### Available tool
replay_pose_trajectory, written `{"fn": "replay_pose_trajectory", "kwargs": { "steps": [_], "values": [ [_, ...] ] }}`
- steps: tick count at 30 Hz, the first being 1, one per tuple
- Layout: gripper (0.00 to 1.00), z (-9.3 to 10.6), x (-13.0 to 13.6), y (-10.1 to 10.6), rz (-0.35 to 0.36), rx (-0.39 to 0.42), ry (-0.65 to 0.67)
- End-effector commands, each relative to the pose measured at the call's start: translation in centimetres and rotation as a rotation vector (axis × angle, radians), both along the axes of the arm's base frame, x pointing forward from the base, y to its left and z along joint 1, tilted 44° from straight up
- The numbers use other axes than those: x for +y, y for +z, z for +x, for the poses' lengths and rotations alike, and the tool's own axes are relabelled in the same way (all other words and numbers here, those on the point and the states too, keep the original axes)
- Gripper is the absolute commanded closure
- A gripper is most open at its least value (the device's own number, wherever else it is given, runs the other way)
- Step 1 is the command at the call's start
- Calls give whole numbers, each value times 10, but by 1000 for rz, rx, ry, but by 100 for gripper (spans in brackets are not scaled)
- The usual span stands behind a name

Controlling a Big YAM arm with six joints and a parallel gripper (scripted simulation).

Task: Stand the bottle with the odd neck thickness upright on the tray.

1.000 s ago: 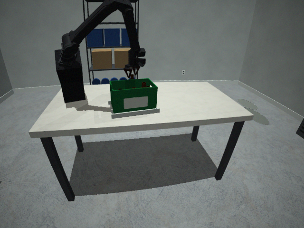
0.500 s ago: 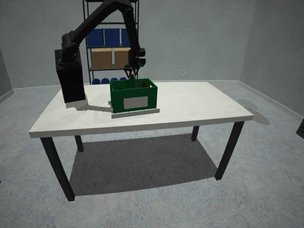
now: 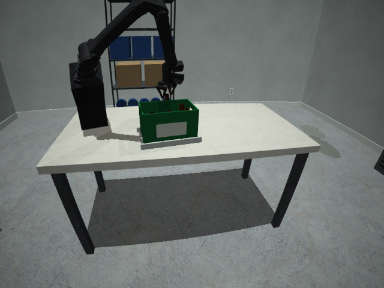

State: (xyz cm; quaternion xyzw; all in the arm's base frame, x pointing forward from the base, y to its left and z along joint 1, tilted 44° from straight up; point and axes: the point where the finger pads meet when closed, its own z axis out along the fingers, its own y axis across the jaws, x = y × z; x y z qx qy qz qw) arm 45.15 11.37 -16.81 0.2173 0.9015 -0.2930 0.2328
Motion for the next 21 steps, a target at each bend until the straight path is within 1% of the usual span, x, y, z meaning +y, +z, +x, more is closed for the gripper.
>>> {"fn": "replay_pose_trajectory", "kwargs": {
  "steps": [1,4,8,21],
  "values": [
    [0,14,9,8,12,-26,13],
    [0,14,10,10,12,-27,14],
    [0,11,21,16,17,-36,21],
    [0,8,34,29,24,-41,19]
  ]
}}
